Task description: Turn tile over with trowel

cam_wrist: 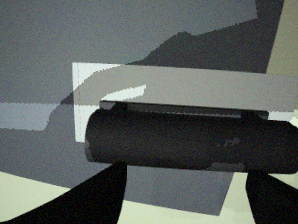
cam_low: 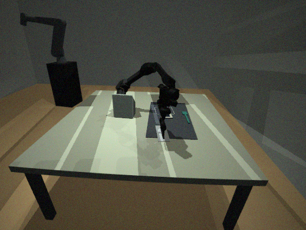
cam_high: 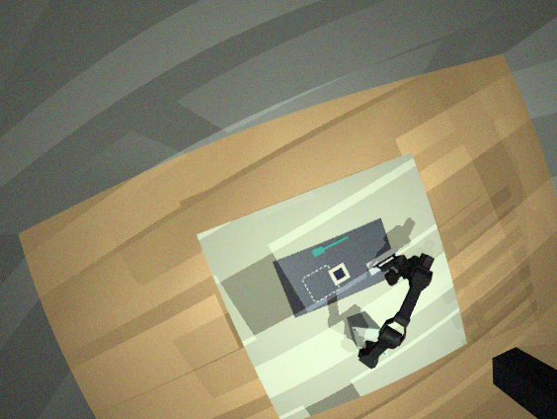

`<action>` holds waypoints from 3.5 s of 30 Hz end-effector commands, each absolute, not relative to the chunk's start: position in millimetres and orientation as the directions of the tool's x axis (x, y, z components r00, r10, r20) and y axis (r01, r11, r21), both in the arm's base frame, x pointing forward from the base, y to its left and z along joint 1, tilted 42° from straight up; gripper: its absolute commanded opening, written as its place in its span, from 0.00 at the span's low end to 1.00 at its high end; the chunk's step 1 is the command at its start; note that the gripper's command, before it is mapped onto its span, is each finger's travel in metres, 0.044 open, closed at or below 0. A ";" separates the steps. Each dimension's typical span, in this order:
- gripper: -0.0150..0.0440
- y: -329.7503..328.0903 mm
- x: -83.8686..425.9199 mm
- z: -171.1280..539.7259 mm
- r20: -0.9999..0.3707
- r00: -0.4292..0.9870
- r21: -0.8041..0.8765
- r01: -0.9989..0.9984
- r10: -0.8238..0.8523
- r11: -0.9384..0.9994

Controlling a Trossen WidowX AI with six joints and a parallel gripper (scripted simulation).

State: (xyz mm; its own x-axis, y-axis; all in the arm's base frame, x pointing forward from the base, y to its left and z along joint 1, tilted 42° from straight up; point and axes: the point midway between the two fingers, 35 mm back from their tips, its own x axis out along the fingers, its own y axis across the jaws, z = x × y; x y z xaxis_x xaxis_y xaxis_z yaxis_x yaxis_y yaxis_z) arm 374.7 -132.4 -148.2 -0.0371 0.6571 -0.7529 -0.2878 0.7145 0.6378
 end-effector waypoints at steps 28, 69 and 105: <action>0.71 -135.0 375.3 -151.1 -0.755 -0.042 0.172 -0.976 0.655 0.136; 0.71 -114.6 375.8 -177.4 -0.754 -0.042 -0.154 -0.959 0.655 -0.238; 0.47 -106.7 375.0 -186.3 -0.754 -0.042 -0.154 -0.959 0.656 -0.238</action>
State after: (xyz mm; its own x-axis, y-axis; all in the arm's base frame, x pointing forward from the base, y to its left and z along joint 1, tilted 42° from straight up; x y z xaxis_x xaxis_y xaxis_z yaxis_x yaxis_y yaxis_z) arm 374.9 -107.4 -186.0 -0.0427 0.6542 -0.7551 -0.9576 -0.2423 -0.1557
